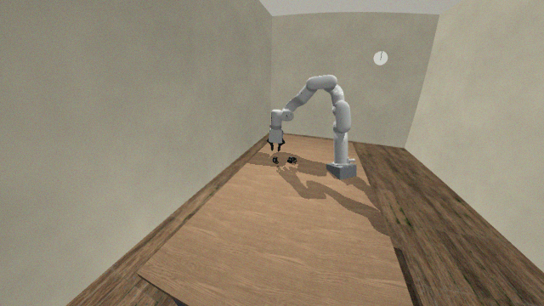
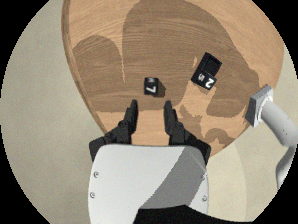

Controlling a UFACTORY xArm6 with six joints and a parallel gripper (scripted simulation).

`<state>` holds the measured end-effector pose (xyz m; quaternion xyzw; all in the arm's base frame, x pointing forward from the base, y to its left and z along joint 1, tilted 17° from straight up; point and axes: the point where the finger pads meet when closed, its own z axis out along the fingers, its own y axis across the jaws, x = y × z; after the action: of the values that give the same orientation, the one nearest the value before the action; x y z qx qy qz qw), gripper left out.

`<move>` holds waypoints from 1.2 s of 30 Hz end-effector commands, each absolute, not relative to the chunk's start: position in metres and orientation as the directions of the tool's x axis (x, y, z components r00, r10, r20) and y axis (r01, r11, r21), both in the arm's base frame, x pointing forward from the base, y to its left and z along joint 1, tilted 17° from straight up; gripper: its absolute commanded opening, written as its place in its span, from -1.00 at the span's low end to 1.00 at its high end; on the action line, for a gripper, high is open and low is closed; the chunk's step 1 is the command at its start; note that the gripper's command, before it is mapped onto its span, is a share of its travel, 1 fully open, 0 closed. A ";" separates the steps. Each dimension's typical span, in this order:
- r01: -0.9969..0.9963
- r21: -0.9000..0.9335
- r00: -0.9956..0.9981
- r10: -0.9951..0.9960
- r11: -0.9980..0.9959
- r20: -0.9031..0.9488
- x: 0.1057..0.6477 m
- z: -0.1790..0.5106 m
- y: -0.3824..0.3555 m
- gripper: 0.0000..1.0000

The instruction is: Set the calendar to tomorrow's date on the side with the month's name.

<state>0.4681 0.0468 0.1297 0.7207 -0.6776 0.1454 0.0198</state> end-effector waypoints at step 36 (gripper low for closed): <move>-0.982 -0.170 0.039 -0.971 -0.081 0.235 0.477 0.089 0.039 -0.05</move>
<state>0.4749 0.0392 0.0914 0.7206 -0.6779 0.1440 0.0208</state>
